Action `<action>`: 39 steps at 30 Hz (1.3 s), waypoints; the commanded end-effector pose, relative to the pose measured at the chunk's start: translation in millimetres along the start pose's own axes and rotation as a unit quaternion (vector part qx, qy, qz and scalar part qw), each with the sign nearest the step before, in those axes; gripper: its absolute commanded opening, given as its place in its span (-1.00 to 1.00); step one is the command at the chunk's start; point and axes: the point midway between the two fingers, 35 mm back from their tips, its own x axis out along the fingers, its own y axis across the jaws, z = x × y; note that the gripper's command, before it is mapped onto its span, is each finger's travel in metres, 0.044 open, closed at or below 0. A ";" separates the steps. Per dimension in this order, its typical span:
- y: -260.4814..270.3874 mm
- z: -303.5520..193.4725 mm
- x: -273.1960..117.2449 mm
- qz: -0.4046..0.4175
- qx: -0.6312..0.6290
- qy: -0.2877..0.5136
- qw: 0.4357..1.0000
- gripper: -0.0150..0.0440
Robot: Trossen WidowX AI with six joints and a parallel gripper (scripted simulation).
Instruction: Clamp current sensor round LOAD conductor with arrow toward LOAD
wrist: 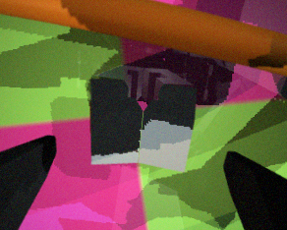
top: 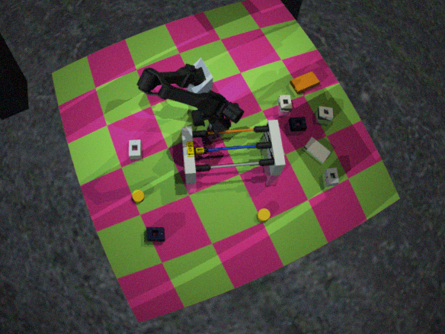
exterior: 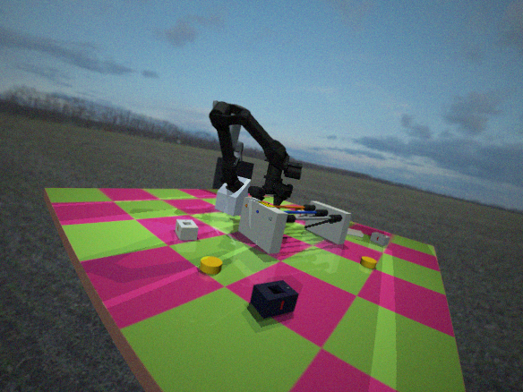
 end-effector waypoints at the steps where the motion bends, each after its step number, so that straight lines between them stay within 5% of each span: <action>1: 0.2 0.2 -0.7 0.000 0.000 0.000 1.000 0.82; 7: 0.2 0.2 -0.7 0.000 0.000 0.000 1.000 0.29; 17: 0.2 0.2 -0.7 0.000 0.000 0.000 1.000 0.06; 23: 3.6 3.7 -17.8 0.004 -0.001 0.000 1.000 -0.47; 39: 4.3 2.9 -108.9 0.003 -0.004 0.000 1.000 -0.49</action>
